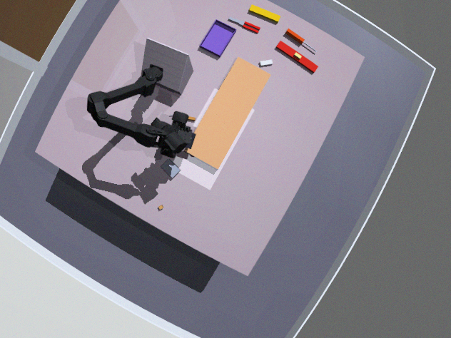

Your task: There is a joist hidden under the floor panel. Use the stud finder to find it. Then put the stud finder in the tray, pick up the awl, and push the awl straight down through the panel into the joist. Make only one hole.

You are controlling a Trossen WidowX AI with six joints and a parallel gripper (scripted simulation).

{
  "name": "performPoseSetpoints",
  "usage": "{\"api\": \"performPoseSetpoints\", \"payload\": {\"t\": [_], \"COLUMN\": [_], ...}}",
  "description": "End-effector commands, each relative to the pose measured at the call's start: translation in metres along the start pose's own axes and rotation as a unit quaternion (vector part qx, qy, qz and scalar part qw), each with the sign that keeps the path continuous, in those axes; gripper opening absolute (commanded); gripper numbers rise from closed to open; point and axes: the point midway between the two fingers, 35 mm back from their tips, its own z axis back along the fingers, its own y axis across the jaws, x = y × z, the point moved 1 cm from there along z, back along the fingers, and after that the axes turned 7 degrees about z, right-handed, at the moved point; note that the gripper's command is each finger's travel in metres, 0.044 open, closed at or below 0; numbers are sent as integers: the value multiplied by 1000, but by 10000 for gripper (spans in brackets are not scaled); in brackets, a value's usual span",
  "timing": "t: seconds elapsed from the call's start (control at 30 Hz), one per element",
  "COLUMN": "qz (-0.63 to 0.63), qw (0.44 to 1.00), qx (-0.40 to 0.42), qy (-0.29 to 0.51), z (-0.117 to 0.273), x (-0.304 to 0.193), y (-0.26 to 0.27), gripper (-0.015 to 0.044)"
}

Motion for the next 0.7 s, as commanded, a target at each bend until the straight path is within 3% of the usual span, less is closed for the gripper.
{"api": "performPoseSetpoints", "payload": {"t": [0.0, 0.67], "qz": [-17, -86], "qw": [1000, 996], "qx": [-6, -26], "qy": [-4, -6], "z": [-1, -22], "x": [20, 105], "y": [-8, -17], "gripper": [0, 0]}}
